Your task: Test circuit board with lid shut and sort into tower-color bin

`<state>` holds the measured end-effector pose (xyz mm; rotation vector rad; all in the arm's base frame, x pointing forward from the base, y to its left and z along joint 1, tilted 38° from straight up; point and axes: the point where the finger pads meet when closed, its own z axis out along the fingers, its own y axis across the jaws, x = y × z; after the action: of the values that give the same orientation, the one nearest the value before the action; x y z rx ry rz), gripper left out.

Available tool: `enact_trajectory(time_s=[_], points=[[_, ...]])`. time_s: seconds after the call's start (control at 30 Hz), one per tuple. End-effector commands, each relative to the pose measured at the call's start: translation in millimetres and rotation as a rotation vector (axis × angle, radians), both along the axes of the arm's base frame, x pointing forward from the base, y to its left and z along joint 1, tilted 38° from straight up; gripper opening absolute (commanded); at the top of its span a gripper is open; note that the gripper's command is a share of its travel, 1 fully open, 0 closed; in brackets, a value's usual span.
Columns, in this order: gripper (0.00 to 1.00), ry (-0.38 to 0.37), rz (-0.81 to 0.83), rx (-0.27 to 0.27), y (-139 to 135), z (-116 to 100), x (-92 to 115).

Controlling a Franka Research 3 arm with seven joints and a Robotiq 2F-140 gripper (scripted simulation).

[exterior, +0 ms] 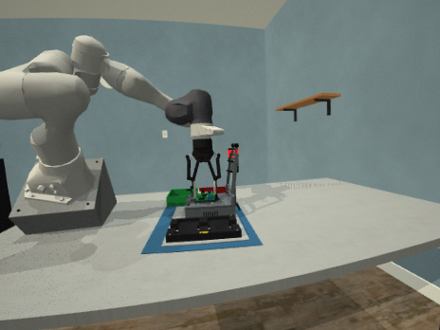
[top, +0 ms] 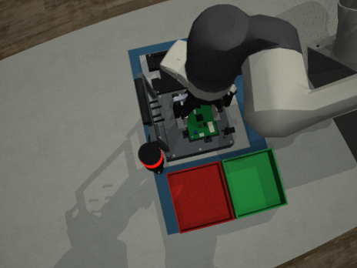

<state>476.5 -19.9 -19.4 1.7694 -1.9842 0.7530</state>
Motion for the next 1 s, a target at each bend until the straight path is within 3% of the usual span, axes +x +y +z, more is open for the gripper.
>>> enact_trajectory(time_s=[0.0, 0.97], points=[[0.46, 0.002, -0.001, -0.001, 0.5, 2.0, -1.1], [0.46, 0.002, -0.001, -0.001, 4.2, 6.7, -1.6]])
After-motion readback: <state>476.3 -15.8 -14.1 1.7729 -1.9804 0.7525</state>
